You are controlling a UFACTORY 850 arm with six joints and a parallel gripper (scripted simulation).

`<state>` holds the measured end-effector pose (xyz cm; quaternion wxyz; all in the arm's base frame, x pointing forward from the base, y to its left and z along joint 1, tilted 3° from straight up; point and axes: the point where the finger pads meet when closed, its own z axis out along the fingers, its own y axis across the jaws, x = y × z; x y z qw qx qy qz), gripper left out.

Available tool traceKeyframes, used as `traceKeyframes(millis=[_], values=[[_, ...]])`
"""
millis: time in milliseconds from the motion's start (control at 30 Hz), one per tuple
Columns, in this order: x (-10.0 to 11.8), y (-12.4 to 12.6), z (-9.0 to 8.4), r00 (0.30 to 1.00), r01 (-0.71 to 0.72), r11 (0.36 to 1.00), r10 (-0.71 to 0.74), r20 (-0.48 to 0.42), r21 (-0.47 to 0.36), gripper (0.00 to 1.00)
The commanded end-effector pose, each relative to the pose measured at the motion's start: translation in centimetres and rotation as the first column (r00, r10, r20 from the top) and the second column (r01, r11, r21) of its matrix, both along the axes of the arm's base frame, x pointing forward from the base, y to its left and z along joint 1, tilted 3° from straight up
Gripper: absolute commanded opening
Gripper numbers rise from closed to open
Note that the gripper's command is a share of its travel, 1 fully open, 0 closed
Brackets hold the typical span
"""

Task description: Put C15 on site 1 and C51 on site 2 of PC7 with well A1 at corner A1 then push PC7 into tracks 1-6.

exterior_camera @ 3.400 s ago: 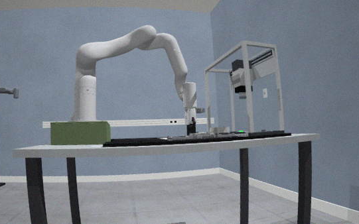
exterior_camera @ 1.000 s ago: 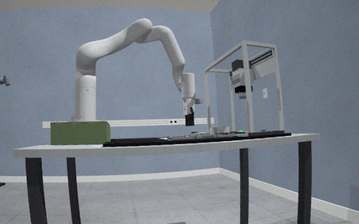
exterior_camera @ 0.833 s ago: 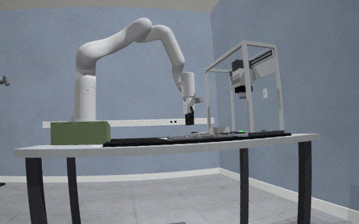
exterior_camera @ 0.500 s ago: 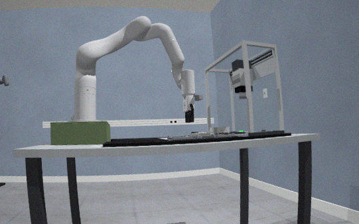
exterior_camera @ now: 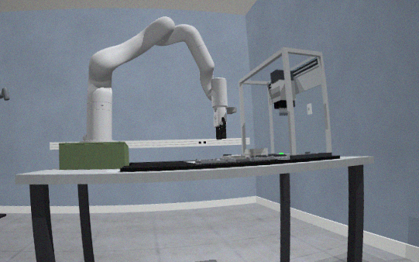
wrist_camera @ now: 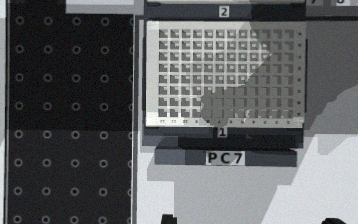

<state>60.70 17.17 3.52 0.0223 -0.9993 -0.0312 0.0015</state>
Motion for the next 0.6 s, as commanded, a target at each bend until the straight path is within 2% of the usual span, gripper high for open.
traceKeyframes(millis=[0, 567], values=[[0.1, 0.0, 0.8, 1.000, 0.000, 1.000, 0.000, 0.002, 0.001, 0.82], [0.1, -0.1, 3.3, 1.000, 0.000, 1.000, 0.000, 0.002, 0.001, 0.82]])
